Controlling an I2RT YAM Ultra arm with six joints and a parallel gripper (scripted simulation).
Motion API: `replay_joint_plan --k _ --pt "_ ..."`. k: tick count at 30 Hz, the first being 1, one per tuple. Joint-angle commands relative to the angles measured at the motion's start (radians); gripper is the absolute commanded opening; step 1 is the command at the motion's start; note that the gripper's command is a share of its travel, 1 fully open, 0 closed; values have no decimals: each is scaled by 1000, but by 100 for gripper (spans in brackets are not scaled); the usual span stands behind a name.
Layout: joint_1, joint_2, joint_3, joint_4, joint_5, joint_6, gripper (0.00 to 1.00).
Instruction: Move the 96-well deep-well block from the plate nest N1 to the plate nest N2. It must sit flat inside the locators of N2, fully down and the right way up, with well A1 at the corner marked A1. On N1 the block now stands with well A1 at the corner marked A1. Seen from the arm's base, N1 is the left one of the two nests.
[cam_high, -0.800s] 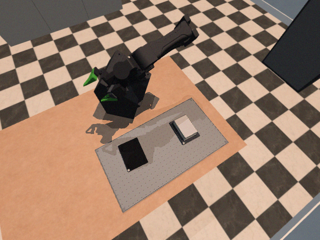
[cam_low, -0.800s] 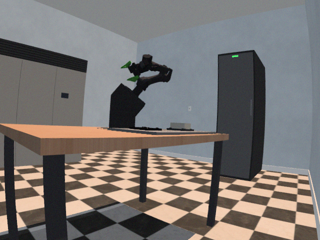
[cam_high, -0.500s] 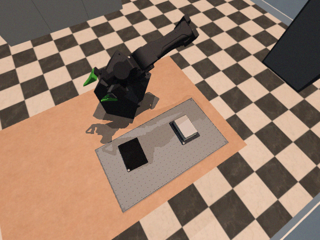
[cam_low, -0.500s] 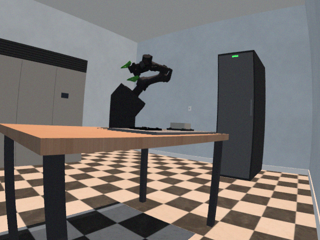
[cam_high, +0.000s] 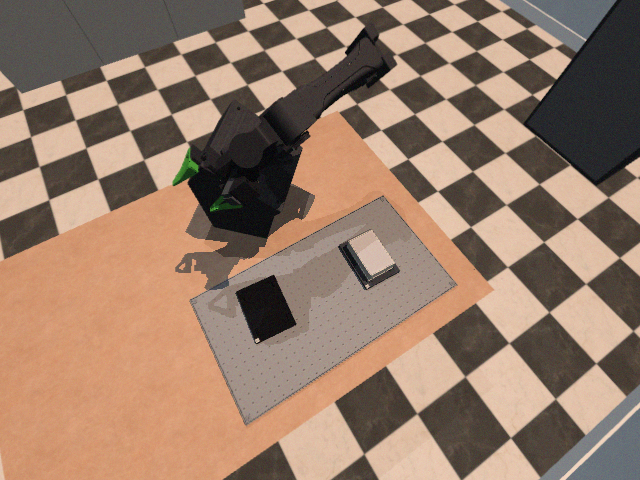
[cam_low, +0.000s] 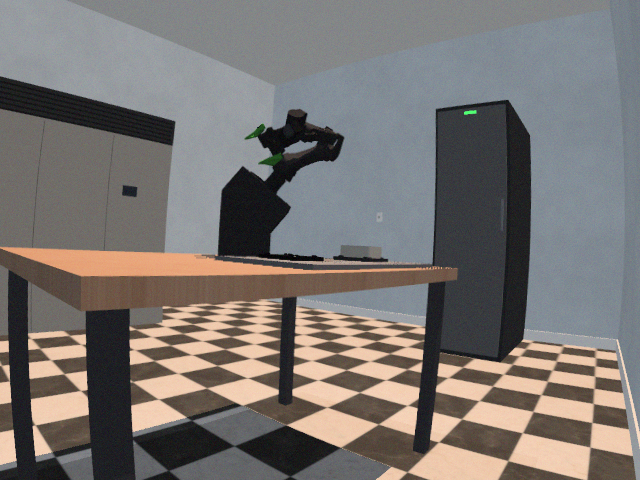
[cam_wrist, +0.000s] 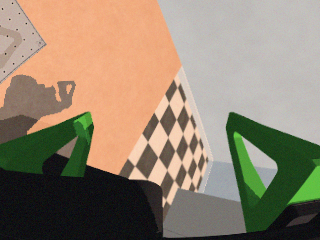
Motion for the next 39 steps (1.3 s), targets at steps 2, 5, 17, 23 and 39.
replay_joint_plan --k 2,5,17,23,39 --pt "22 19 43 8 -42 39 100" --pt "83 41 61 9 -37 81 100" --pt "269 109 119 14 -30 210 100" --pt "336 151 155 12 -92 245 100" --pt "550 243 234 15 -139 382 100"
